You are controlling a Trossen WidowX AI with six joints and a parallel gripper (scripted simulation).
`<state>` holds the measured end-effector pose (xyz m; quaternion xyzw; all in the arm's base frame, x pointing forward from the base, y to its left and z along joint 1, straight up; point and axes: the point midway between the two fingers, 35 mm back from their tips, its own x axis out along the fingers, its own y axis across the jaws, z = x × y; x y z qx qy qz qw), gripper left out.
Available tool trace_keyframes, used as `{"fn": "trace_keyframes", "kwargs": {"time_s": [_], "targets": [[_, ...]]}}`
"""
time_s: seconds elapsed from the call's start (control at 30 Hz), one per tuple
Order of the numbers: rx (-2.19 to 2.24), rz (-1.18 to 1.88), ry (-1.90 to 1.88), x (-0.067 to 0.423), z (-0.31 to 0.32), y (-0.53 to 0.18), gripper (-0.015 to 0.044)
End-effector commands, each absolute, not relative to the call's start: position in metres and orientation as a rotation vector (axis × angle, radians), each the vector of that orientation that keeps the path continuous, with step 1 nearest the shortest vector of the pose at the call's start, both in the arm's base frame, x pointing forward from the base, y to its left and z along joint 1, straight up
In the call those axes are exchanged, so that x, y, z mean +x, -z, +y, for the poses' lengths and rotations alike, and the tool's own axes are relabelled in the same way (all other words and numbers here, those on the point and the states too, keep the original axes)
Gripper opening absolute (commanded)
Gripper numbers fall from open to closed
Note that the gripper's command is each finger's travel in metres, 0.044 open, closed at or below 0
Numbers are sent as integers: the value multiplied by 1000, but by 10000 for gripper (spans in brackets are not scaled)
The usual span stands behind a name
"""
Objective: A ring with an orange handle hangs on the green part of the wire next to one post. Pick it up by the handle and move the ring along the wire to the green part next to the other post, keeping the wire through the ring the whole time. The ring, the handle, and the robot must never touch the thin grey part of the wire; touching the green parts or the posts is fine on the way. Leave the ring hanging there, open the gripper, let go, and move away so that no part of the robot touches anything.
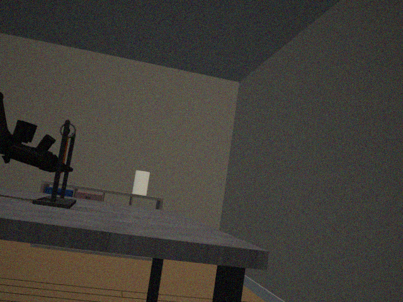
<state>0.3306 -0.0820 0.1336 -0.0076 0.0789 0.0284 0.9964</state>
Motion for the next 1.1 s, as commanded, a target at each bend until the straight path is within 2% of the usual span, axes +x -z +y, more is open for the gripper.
{"fn": "trace_keyframes", "kwargs": {"time_s": [0.0, 1.07], "targets": [[-13, 160, -54, 330, -78, -134, -150], [-56, 250, -87, 319, -53, -134, -150]]}}
